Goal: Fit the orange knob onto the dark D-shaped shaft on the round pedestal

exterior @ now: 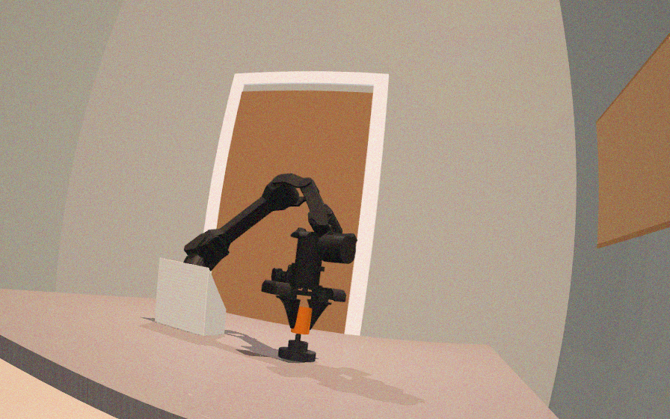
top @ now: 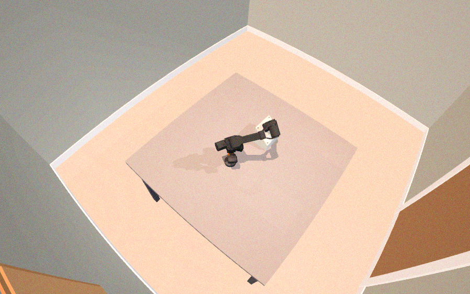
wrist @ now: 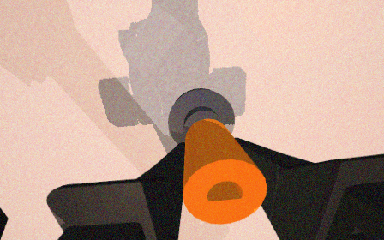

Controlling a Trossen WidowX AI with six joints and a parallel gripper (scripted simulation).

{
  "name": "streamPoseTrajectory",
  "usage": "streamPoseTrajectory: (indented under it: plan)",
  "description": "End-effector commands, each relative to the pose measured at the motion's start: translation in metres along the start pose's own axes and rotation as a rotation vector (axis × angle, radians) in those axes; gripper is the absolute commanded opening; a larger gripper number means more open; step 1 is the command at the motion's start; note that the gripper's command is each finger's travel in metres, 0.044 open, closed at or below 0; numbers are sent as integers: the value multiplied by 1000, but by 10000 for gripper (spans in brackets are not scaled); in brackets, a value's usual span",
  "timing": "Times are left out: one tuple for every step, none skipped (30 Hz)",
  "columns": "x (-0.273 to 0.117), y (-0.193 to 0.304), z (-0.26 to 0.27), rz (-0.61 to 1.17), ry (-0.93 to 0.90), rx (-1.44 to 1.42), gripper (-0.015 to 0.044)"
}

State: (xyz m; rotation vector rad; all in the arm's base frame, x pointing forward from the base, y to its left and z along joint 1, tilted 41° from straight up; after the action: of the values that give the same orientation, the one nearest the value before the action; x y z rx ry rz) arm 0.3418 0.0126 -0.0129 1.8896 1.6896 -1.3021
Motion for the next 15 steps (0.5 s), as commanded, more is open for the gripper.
streamPoseTrajectory:
  plan:
    - [0, 0, 0, 0, -1, 154, 0]
    - [0, 0, 0, 0, -1, 210, 0]
    - [0, 0, 0, 0, -1, 270, 0]
    - [1, 0, 0, 0, -1, 333, 0]
    - [1, 0, 0, 0, -1, 397, 0]
    - [2, 0, 0, 0, 0, 463, 0]
    - [2, 0, 1, 0, 0, 530, 0]
    - [2, -1, 1, 0, 0, 597, 0]
    - [3, -1, 1, 0, 0, 664, 0]
    - [3, -1, 1, 0, 0, 732, 0]
    - [3, -1, 1, 0, 0, 800, 0]
    - [3, -1, 1, 0, 0, 869, 0]
    - [3, -1, 2, 0, 0, 938, 0]
    - [3, -1, 2, 0, 0, 1007, 0]
    - [3, -1, 2, 0, 0, 1076, 0]
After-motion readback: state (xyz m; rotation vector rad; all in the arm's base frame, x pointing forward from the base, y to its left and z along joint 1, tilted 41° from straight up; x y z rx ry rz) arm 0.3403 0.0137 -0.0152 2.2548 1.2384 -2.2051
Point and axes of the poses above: the point midway between the two fingers, 35 mm back from their tips, its own x axis out along the fingers, its own z axis across the jaws, y = z × x, the point moved 5 cm from there along -x, back along the fingers, and after that the axes turned 6 degrees about -x, right-handed, at the moved point
